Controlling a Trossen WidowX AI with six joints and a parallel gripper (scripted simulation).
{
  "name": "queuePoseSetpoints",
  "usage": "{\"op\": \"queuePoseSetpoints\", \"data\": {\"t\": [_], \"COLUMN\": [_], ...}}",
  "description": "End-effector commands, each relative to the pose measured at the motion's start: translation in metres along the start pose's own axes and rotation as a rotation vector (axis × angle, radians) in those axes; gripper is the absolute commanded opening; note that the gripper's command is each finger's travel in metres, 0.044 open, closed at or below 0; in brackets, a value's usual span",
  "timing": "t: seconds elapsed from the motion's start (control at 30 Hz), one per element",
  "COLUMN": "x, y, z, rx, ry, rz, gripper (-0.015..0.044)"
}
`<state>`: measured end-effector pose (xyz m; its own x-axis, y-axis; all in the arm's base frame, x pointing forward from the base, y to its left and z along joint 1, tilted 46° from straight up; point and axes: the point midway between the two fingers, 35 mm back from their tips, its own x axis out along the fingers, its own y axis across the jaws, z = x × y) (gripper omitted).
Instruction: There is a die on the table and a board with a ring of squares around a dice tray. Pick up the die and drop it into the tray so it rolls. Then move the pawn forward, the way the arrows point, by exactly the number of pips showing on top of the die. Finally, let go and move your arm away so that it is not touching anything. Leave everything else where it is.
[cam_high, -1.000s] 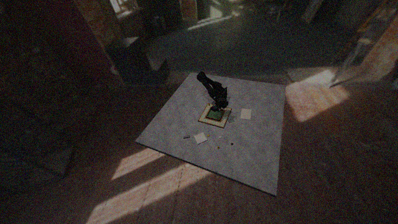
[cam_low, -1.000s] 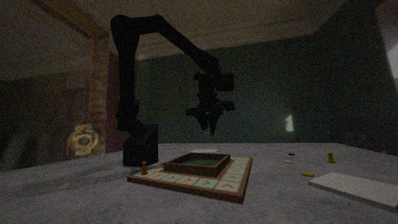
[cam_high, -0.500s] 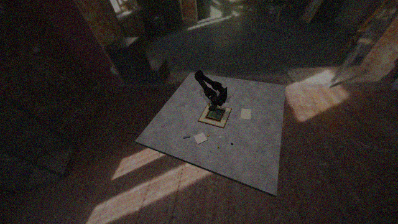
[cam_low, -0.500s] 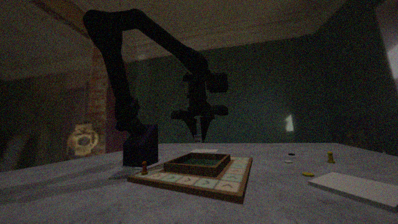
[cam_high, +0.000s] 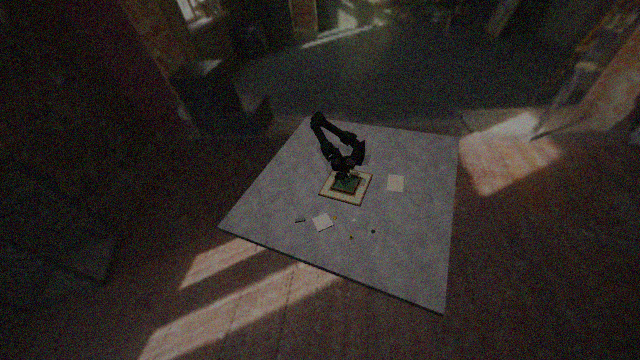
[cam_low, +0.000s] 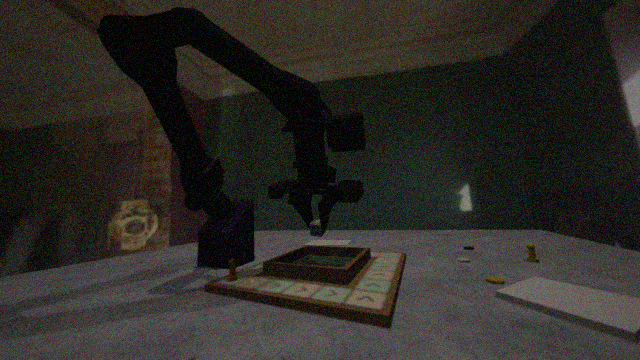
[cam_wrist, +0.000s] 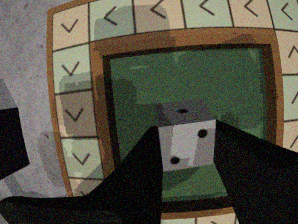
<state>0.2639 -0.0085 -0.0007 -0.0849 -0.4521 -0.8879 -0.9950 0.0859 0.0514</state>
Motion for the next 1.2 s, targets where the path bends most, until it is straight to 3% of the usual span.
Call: {"op": "queuePoseSetpoints", "data": {"t": [0.0, 0.43, 0.53, 0.7, 1.17], "x": [0.002, 0.003, 0.001, -0.037, -0.036], "y": [0.002, 0.002, 0.001, -0.007, -0.005], "z": [0.001, 0.0, -0.001, -0.017, -0.018], "rx": [-0.009, -0.044, -0.044, -0.044, -0.041], "ry": [-0.133, -0.514, -0.518, -0.518, -0.514], "rz": [0.007, -0.1, -0.103, -0.104, -0.1], "gripper": [0.0, 0.0, 0.0, 0.0, 0.0]}}
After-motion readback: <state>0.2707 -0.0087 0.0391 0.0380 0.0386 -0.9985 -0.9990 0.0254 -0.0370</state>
